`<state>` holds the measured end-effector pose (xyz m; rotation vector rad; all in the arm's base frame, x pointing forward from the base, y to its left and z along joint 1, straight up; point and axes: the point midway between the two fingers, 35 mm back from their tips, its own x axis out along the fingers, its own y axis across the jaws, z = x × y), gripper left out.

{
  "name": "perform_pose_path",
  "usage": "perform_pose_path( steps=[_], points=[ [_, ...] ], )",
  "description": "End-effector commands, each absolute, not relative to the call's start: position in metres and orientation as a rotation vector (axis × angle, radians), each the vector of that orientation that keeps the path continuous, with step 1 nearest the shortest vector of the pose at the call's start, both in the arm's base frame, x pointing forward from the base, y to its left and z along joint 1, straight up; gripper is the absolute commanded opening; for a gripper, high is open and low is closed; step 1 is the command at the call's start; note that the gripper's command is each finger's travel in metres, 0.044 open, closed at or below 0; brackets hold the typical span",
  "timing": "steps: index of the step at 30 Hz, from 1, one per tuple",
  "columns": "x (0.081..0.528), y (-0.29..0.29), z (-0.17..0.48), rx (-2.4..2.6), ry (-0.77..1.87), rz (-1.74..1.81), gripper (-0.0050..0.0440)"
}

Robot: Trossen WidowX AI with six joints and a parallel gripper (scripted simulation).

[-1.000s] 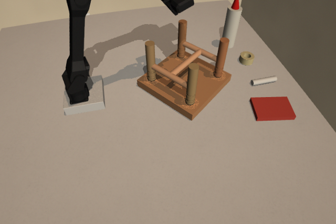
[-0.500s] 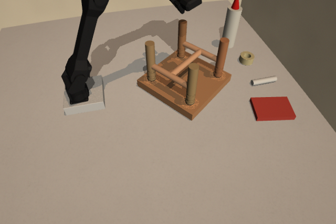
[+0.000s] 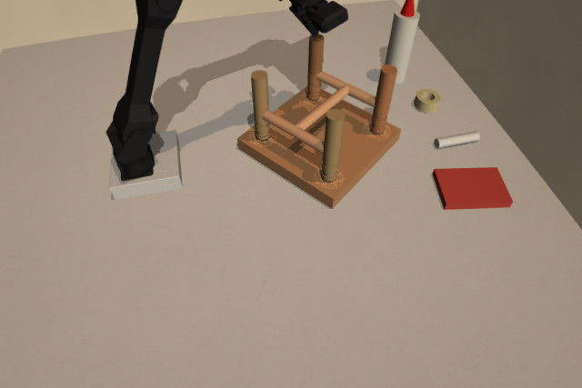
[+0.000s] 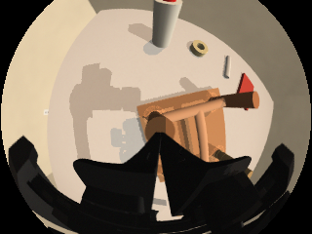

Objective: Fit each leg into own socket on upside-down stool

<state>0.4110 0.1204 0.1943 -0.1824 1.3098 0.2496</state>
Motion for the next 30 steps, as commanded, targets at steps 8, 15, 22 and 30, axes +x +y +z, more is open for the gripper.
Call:
perform_pose_path(
  steps=[8,15,22,30],
  points=[
    [0.41,0.12,0.186,-0.184,1.307,0.247,0.0],
    [0.41,0.12,0.182,-0.184,1.307,0.247,0.0],
    [0.411,0.12,0.175,-0.184,1.307,0.247,0.0],
    [0.411,0.12,0.169,-0.184,1.307,0.247,0.0]
  ],
)
